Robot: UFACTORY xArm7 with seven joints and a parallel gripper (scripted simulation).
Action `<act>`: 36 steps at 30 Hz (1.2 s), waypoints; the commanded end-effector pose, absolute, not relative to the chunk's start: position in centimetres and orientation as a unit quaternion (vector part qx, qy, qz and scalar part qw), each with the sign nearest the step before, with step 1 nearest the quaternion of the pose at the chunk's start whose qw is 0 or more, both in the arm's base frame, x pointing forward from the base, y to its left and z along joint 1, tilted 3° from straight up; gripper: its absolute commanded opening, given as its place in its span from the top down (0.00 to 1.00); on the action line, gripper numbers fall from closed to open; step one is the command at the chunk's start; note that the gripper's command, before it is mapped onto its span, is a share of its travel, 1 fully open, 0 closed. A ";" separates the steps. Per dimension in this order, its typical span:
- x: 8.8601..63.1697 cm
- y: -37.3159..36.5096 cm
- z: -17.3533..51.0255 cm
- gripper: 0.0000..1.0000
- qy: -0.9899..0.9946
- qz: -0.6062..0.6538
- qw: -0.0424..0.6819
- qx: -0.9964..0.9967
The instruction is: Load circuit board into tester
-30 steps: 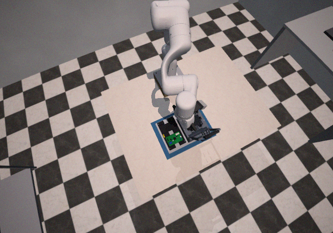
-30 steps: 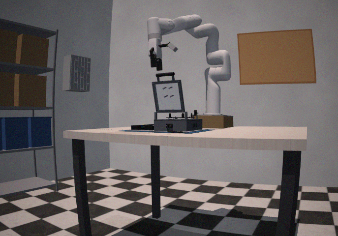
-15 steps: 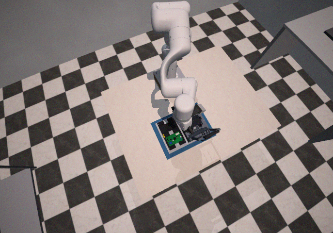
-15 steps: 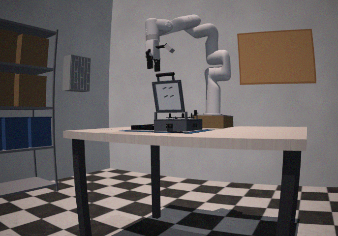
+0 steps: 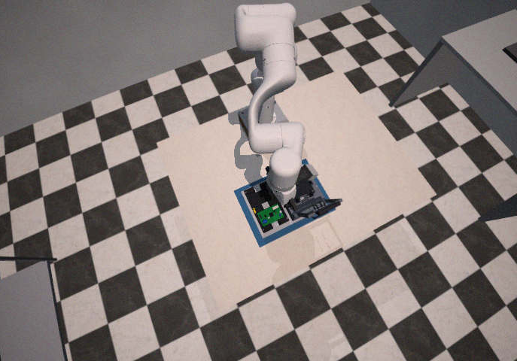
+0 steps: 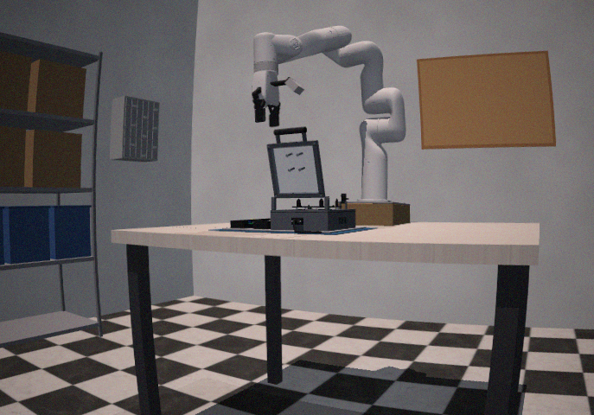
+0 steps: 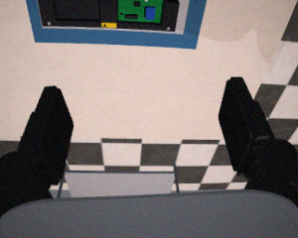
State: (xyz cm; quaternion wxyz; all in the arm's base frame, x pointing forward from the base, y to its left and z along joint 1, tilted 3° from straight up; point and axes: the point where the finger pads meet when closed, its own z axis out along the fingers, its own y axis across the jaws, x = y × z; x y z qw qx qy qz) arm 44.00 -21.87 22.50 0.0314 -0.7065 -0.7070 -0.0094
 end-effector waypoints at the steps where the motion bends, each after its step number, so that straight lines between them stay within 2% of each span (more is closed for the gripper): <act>1: 44.2 -22.8 22.3 0.00 -0.691 -0.002 0.027 -0.722; 36: 44.3 -24.2 21.8 0.00 -0.664 0.010 0.021 -0.747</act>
